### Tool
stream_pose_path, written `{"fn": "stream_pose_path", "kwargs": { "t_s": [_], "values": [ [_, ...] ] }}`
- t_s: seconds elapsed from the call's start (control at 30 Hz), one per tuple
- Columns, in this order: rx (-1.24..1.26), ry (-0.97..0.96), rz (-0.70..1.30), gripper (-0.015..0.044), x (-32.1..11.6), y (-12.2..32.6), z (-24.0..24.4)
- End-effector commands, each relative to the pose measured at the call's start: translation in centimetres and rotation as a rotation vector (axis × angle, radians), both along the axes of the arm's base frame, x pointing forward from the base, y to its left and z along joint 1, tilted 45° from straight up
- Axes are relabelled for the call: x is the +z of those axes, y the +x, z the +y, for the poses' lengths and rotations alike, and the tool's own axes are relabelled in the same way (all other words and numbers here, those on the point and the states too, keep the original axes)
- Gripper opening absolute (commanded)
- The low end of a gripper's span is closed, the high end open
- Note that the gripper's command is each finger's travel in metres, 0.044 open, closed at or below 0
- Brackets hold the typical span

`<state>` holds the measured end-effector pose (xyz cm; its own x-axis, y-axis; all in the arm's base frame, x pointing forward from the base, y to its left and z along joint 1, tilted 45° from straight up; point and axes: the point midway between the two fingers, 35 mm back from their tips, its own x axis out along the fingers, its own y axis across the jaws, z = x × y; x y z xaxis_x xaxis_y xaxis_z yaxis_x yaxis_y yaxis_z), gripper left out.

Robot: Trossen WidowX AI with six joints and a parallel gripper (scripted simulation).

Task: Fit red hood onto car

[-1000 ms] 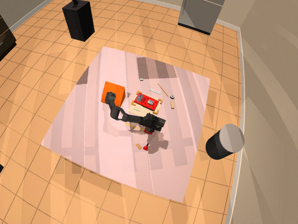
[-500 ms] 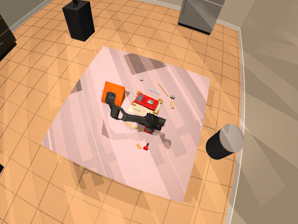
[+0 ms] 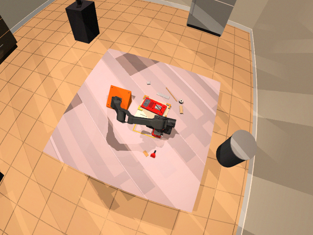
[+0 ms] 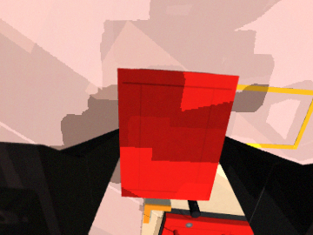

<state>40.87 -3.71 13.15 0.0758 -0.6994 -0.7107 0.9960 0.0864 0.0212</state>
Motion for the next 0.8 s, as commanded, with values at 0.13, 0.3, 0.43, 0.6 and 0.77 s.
{"fn": "stream_pose_path", "kwargs": {
  "t_s": [0.13,0.3,0.43,0.6,0.77],
  "values": [
    [-0.001,0.005,-0.005,0.0000,1.8,-0.2,1.9],
    [0.010,-0.001,0.003,0.0000,1.8,-0.2,2.0],
    [0.141,-0.003,0.128,0.0000,-0.3,-0.4,4.3],
    [0.338,-0.013,0.317,0.0000,-3.4,-1.3,7.7],
    [0.535,-0.028,0.506,0.0000,-6.5,-2.6,11.0]
  ]
}}
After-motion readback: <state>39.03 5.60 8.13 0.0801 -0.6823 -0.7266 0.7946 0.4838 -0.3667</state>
